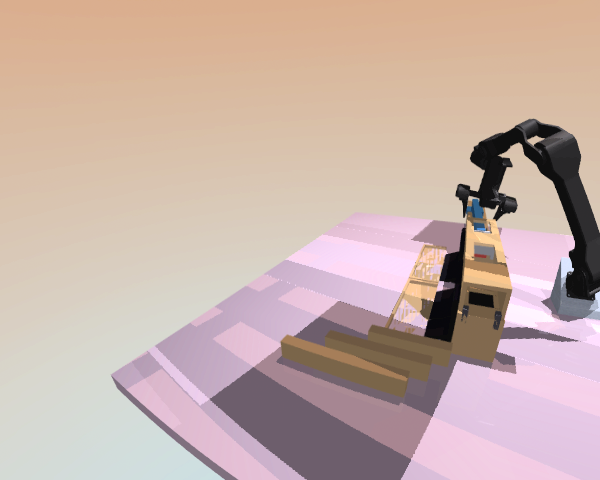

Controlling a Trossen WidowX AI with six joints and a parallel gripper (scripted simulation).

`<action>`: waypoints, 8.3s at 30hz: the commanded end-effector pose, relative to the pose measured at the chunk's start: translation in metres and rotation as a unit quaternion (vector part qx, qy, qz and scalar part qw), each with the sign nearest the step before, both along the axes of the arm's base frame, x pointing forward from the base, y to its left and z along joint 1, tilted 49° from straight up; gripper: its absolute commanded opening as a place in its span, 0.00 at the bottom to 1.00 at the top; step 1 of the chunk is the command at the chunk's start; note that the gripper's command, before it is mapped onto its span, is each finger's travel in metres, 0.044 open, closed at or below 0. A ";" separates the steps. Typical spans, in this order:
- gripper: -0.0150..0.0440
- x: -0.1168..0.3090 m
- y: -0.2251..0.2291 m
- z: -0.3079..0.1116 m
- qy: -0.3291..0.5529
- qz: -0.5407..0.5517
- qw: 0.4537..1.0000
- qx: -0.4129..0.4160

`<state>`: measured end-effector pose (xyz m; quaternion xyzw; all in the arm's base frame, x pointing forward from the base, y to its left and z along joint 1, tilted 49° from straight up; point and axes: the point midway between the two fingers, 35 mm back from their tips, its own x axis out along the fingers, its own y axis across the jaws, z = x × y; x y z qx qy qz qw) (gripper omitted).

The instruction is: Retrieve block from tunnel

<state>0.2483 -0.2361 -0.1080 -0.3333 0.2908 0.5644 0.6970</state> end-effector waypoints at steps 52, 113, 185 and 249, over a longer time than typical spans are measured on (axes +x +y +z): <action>0.25 -0.001 -0.026 -0.057 -0.001 -0.003 1.000 0.001; 0.82 0.000 0.010 -0.008 0.000 0.000 1.000 0.000; 1.00 -0.001 -0.012 0.014 0.000 -0.003 1.000 0.002; 0.25 -0.001 -0.026 -0.056 -0.001 -0.003 1.000 0.001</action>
